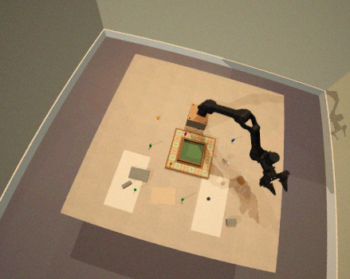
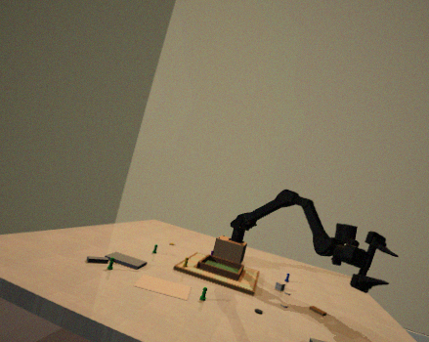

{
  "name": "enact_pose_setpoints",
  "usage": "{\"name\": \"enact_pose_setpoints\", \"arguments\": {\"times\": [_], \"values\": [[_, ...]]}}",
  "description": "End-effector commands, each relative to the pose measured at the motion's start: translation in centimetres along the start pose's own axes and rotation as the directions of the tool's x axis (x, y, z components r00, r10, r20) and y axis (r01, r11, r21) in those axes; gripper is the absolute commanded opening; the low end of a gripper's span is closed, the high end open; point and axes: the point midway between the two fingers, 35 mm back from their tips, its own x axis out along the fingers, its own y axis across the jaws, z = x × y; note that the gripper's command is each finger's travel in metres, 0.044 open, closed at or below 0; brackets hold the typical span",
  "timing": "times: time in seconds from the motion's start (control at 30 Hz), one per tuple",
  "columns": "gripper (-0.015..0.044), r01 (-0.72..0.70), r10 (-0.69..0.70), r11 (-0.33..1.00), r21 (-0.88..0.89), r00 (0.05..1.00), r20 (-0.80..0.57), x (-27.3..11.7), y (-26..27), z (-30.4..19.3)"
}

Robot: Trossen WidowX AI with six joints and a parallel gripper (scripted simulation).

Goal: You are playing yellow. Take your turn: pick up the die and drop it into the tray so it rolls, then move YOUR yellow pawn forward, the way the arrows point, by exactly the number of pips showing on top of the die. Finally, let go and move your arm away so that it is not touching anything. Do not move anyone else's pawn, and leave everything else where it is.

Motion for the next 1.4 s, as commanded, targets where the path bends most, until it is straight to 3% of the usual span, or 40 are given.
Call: {"name": "enact_pose_setpoints", "arguments": {"times": [0.0,0.13,0.3,0.47,0.8,1.2,1.37], "values": [[0.0374,0.009,-0.009,1.0,-0.004,1.0,-0.003,0.0,-0.1,0.0],[0.0275,0.188,-0.194,0.979,-0.084,0.979,-0.062,-0.6,-2.9,0.8],[0.0275,0.443,-0.47,0.876,-0.193,0.874,-0.128,-3.4,-7.1,2.4],[0.0275,0.658,-0.712,0.697,-0.284,0.683,-0.165,-8.2,-10.7,4.8],[0.0275,0.822,-0.895,0.446,-0.354,0.404,-0.189,-15.4,-13.1,7.5],[0.0275,0.911,-0.975,0.06,-0.408,-0.033,-0.218,-26.9,-13.1,10.9],[0.0275,0.911,-0.974,0.043,-0.409,-0.052,-0.219,-27.7,-13.0,11.1]]}}
